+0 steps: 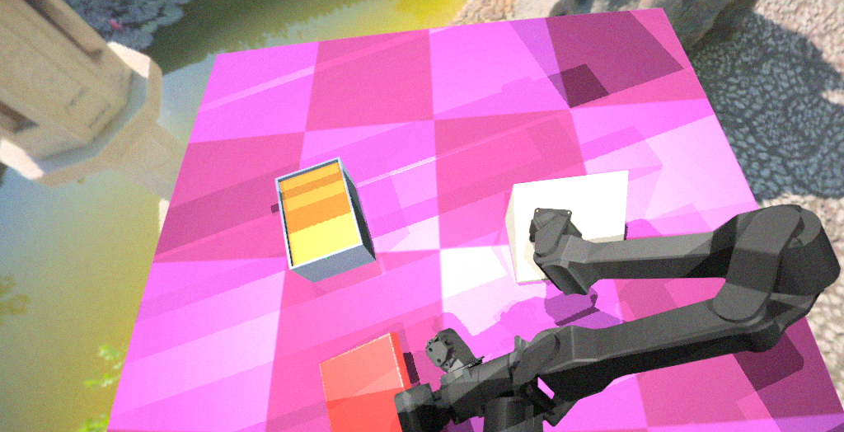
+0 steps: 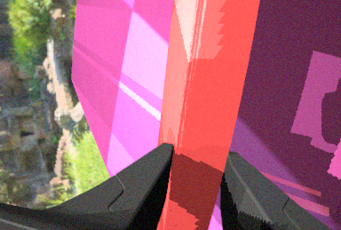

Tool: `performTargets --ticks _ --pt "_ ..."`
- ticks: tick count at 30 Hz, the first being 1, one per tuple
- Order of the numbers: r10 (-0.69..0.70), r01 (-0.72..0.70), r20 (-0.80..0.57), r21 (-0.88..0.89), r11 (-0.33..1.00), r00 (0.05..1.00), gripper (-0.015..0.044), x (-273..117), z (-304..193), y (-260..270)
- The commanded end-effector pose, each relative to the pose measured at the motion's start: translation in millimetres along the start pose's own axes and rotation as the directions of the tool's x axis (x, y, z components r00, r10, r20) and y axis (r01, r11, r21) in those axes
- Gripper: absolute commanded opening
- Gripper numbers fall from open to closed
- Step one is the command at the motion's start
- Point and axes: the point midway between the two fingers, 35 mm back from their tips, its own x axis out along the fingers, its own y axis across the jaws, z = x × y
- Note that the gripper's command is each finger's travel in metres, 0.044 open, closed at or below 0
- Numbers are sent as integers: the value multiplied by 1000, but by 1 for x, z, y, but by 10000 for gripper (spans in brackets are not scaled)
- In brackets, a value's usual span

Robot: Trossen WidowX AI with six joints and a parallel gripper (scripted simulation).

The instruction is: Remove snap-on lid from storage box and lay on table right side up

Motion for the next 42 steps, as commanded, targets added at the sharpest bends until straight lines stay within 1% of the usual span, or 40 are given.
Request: performTargets --ticks 1,30,31,34,40,41,42 --pt "-48 48 8 -3 999 999 0 6 4 -15" --pt "-48 48 7 -2 999 999 0 20 4 -33" --pt "-19 19 -6 -2 1000 1000 26 15 -1 -22" --pt "-48 48 7 -2 999 999 105 14 -3 -20" --pt "-48 48 7 -2 999 999 263 14 -3 -20" --pt "-48 48 7 -2 999 999 275 14 -3 -20" --pt "-48 48 7 -2 999 999 275 14 -3 -20"
